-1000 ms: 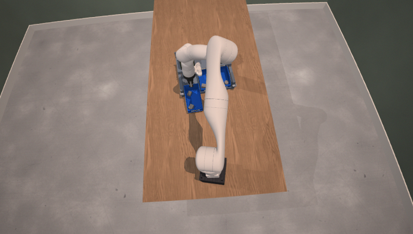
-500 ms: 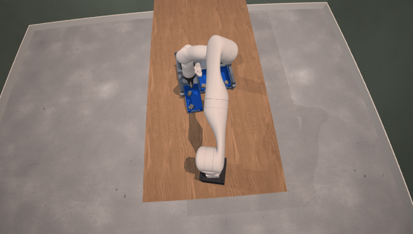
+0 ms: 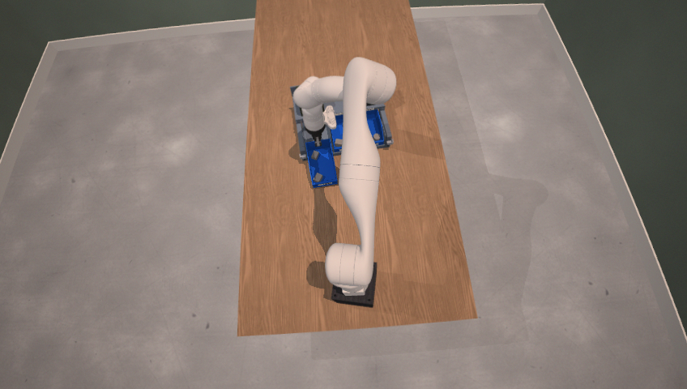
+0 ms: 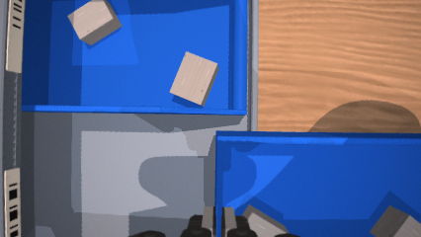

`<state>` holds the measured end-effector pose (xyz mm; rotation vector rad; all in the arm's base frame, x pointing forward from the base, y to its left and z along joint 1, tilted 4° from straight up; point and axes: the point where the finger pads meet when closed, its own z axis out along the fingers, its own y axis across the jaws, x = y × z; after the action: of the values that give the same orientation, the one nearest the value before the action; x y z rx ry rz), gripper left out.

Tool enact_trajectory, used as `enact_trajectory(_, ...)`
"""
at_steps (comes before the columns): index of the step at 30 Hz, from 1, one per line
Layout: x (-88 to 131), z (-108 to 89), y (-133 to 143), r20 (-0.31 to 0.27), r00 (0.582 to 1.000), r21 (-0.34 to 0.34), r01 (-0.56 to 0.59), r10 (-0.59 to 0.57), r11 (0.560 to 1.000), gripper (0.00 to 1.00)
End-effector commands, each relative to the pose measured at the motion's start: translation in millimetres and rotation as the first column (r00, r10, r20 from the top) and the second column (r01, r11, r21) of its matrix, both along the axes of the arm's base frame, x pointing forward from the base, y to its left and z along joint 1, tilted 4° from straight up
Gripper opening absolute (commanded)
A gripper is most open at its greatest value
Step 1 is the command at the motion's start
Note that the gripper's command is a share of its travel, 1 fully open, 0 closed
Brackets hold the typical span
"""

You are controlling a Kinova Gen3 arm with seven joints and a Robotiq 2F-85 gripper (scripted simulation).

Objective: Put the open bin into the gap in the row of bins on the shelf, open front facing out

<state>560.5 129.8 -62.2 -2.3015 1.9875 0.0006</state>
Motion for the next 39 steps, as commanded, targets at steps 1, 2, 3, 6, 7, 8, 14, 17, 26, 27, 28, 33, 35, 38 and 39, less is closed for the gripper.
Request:
enact_trajectory(1,1.6,2.4,0.2,0.004,1.0,0.001,0.0,0.0,1.0,0.1)
enact_trajectory(2,1.6,2.4,0.2,0.004,1.0,0.001,0.0,0.0,1.0,0.1)
enact_trajectory(3,1.6,2.4,0.2,0.004,1.0,0.001,0.0,0.0,1.0,0.1)
enact_trajectory(6,0.7,1.9,0.1,0.02,1.0,0.003,0.001,-0.001,1.0,0.1)
enact_trajectory(7,0.6,2.1,0.1,0.026,1.0,0.004,0.002,-0.002,1.0,0.1)
enact_trajectory(8,0.6,2.2,0.1,0.032,0.999,0.005,0.002,-0.002,1.0,0.1)
enact_trajectory(14,0.6,2.2,0.1,0.032,0.999,0.005,0.002,-0.002,1.0,0.1)
enact_trajectory(17,0.6,2.2,0.1,0.032,0.999,0.005,0.002,-0.002,1.0,0.1)
enact_trajectory(26,-0.5,2.0,-0.1,0.06,0.998,0.009,0.004,-0.004,1.0,0.1)
enact_trajectory(27,-0.5,2.0,-0.1,0.06,0.998,0.009,0.004,-0.004,1.0,0.1)
enact_trajectory(28,-0.5,2.0,-0.1,0.06,0.998,0.009,0.004,-0.004,1.0,0.1)
enact_trajectory(33,-0.5,2.0,-0.1,0.06,0.998,0.009,0.004,-0.004,1.0,0.1)
enact_trajectory(35,-0.5,2.0,-0.1,0.06,0.998,0.009,0.004,-0.004,1.0,0.1)
enact_trajectory(38,-1.2,1.0,-0.2,0.064,0.998,0.01,0.004,-0.005,1.0,0.1)
enact_trajectory(39,-1.3,1.2,-0.2,0.07,0.998,0.01,0.004,-0.005,1.0,0.1)
